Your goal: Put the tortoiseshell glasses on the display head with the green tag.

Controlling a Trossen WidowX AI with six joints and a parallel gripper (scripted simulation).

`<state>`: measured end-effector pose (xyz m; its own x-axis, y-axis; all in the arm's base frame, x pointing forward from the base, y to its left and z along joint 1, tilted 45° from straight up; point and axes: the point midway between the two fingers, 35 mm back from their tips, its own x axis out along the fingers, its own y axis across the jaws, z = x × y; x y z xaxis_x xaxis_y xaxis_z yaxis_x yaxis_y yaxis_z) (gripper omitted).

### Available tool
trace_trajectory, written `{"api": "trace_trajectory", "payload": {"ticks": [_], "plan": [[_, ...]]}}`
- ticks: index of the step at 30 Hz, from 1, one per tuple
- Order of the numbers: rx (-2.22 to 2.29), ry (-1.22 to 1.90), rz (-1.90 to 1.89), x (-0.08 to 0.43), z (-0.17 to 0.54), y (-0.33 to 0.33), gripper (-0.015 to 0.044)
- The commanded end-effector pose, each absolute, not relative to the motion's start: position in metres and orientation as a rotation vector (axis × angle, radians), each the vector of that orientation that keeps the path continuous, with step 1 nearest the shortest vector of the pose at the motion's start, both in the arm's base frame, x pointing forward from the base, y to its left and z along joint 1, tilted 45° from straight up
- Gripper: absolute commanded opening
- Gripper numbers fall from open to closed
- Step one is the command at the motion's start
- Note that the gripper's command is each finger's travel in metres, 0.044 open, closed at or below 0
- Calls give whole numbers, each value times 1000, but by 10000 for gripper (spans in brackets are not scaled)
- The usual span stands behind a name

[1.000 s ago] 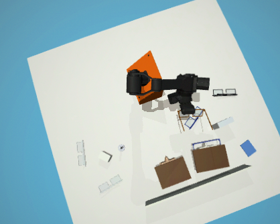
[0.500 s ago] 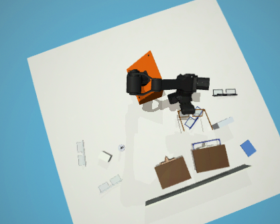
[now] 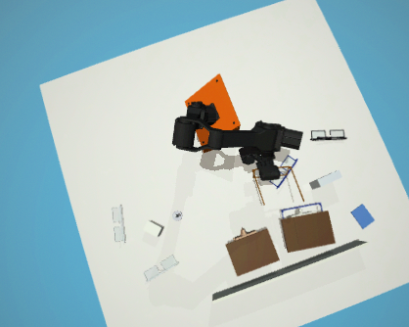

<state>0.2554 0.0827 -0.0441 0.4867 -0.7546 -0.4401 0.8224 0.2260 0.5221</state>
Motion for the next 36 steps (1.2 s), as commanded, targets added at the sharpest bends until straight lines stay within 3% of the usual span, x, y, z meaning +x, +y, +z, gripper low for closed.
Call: {"api": "trace_trajectory", "payload": {"ticks": [1,36], "plan": [[755,147,-1161,264,-33,68,0],[644,592,-1516,263,44,-67,0]]}}
